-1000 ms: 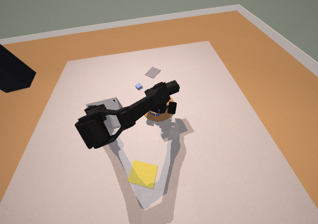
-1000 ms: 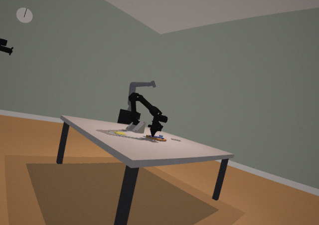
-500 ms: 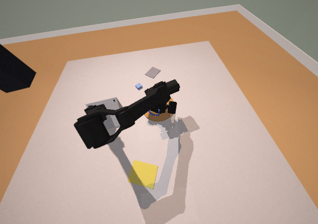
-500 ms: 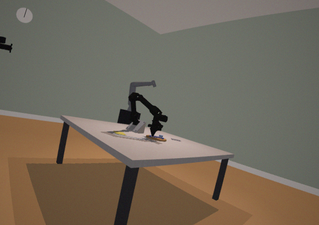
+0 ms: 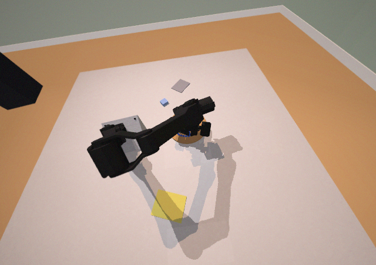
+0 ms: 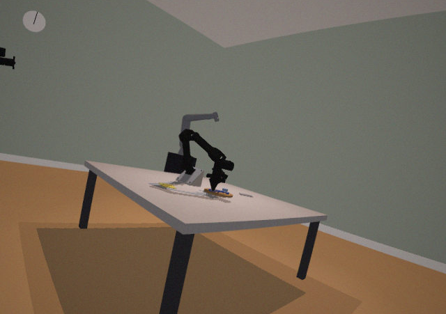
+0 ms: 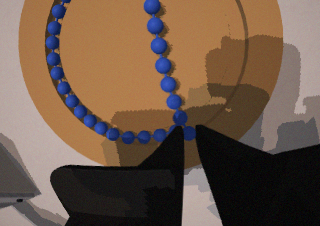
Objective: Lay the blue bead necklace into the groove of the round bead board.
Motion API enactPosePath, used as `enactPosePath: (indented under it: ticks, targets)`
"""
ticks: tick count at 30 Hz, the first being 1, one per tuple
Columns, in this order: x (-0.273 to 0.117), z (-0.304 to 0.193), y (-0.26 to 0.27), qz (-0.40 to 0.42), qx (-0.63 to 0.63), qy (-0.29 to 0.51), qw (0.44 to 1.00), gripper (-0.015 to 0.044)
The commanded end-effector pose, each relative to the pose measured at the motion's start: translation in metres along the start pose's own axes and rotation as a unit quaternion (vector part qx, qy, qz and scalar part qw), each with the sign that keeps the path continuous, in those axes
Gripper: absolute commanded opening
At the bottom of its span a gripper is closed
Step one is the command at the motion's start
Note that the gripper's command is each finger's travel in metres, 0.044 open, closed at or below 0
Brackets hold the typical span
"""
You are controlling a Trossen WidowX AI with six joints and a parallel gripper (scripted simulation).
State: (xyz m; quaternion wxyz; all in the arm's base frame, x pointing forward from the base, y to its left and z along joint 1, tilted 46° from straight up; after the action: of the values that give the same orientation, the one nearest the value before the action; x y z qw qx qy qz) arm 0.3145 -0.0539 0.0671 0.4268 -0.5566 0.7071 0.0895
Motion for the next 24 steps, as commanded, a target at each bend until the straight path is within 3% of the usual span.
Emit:
enactPosePath:
  ticks: [1, 3, 20, 24]
  targets:
    - [0.0054, -0.0009, 0.0005, 0.001, -0.002, 0.003, 1.0, 0.0]
    - [0.0054, -0.0009, 0.0005, 0.001, -0.002, 0.003, 1.0, 0.0]
    - [0.0004, -0.0002, 0.0004, 0.001, -0.002, 0.001, 1.0, 0.044]
    - [-0.0027, 0.0, 0.0004, 0.001, -0.002, 0.003, 1.0, 0.044]
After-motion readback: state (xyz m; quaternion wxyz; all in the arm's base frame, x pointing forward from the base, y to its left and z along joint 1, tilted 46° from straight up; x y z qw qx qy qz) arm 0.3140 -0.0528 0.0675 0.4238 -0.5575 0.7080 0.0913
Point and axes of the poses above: the point midway between the two fingers, 35 mm back from their tips, its own x axis out along the fingers, its own y axis across the jaws, z = x × y, the point moved 5 cm from there along -x, back along the fingers, and after that the axes turned 2 degrees about x, right-handed, at the moved point
